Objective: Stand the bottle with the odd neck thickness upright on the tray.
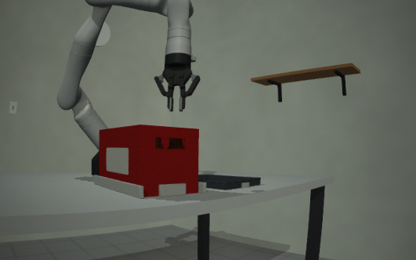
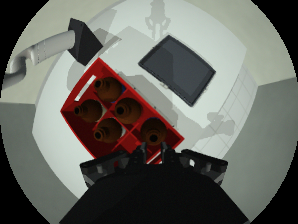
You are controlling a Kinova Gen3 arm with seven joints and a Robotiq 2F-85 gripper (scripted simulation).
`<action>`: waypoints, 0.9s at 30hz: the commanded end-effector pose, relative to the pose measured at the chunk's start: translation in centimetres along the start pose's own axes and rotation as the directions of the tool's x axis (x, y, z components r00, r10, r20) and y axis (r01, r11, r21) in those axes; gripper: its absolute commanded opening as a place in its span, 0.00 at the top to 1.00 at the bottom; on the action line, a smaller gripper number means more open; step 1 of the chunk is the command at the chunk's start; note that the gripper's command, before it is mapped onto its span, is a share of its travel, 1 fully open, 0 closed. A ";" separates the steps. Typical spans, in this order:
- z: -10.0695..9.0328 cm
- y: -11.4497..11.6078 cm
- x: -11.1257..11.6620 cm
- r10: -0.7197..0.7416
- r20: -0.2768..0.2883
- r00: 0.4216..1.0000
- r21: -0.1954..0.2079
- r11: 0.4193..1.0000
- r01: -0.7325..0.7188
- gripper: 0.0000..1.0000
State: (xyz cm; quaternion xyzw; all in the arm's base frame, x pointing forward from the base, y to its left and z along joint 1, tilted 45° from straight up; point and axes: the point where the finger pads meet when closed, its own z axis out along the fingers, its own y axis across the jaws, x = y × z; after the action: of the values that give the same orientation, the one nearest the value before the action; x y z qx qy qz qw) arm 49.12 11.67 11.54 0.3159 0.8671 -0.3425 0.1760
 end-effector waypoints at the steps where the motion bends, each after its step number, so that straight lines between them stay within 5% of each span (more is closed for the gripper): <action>1: -0.1 0.0 0.0 0.000 0.001 1.000 -0.002 1.000 0.000 1.00; 22: -0.1 0.0 0.0 0.000 0.001 1.000 -0.002 1.000 0.000 1.00; 27: -0.4 -1.5 0.4 0.002 0.003 1.000 -0.001 1.000 -0.002 1.00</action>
State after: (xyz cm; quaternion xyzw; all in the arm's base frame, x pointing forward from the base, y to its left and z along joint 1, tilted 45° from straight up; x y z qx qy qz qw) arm 48.51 11.27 11.73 0.3174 0.8658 -0.3440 0.1770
